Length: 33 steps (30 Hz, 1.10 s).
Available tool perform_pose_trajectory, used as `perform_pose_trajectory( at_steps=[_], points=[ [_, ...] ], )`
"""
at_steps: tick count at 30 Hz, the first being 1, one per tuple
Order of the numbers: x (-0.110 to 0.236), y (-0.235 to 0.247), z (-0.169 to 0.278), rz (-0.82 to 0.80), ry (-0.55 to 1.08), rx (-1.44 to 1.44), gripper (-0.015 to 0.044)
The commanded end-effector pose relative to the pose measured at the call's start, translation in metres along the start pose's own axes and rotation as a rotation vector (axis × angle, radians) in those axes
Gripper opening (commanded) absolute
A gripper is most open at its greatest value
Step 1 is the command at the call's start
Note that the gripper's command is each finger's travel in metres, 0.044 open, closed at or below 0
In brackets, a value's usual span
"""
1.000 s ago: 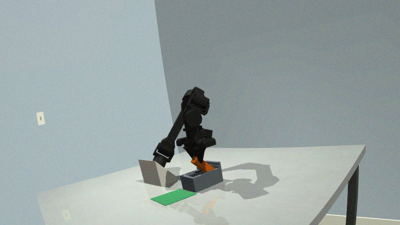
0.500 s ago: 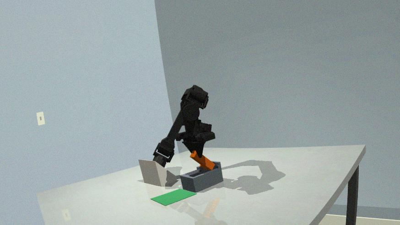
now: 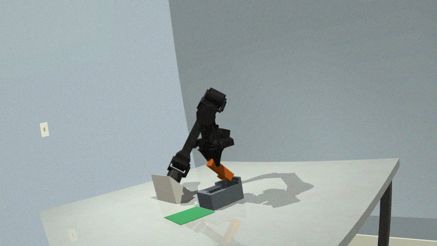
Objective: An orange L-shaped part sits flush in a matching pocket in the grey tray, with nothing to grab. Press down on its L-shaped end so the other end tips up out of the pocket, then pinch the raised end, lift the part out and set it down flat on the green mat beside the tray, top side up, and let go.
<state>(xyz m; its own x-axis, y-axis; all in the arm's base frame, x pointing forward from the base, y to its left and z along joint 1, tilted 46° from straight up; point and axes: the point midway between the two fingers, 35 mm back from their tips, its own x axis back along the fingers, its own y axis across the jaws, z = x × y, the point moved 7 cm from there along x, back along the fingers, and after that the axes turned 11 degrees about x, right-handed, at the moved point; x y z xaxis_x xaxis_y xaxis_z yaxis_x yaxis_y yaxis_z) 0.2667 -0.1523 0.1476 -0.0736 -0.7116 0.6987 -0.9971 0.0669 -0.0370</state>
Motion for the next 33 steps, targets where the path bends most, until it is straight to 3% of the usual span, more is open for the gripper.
perform_pose_trajectory(
  at_steps=[1, 8, 33],
  points=[
    [0.004, 0.000, 0.001, 0.005, 0.006, 0.004, 0.0000],
    [0.004, 0.003, 0.012, 0.005, 0.007, 0.004, 0.0000],
    [0.004, 0.040, 0.140, 0.005, 0.015, 0.004, 0.0000]
  ],
)
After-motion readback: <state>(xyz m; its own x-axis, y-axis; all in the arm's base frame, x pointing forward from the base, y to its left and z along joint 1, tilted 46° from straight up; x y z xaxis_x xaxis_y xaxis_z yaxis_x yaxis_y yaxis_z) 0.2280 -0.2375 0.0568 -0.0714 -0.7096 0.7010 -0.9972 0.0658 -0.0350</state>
